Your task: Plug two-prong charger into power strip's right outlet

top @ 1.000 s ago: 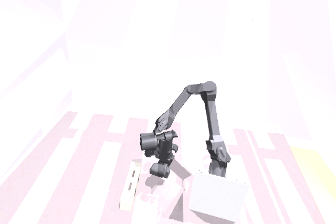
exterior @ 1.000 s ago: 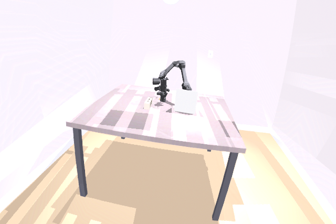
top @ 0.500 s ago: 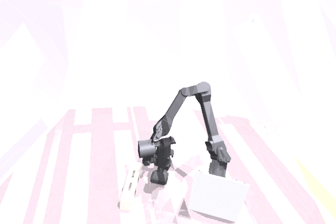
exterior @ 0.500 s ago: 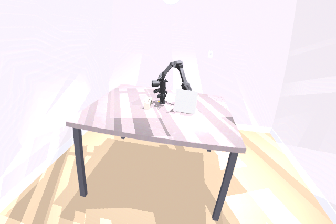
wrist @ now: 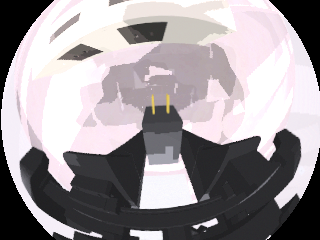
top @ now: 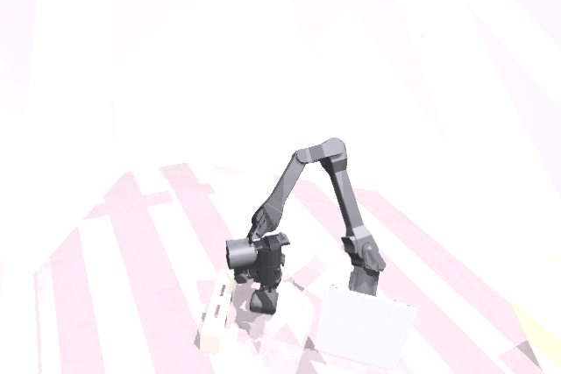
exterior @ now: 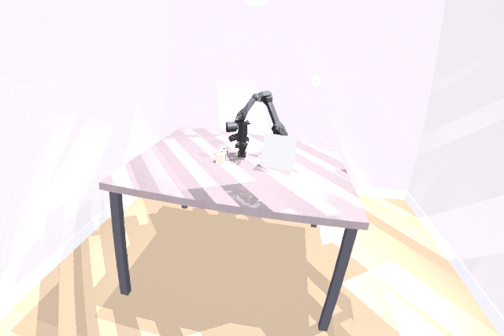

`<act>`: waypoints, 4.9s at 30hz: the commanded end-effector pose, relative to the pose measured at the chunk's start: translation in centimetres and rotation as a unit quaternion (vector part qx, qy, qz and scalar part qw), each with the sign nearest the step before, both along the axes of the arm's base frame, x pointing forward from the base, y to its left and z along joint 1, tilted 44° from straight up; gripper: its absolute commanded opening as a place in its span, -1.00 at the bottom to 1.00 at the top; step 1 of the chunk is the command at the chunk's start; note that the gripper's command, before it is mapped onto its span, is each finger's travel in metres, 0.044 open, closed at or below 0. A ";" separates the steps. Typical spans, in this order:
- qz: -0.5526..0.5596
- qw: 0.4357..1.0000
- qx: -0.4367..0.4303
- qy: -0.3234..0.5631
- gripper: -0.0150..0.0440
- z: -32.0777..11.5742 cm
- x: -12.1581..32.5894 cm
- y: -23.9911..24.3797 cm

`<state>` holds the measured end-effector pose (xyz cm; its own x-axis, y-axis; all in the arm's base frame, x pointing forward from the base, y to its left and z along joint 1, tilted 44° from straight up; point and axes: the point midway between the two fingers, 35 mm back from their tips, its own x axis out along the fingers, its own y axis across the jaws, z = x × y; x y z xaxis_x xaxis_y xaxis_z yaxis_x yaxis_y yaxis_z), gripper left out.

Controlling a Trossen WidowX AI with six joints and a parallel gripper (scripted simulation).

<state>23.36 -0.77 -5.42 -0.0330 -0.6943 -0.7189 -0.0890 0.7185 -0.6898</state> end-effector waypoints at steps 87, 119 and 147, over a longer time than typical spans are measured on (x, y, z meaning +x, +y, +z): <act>0.018 1.000 0.001 0.016 -0.49 -1.0 5.2 0.7; 0.018 1.000 0.001 0.016 -0.49 -1.0 6.2 0.8; 0.018 1.000 0.001 0.015 -0.49 -1.1 7.1 0.9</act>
<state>29.63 0.15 -6.53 -0.0466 -0.6951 -0.7174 -0.1501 0.7149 -0.6830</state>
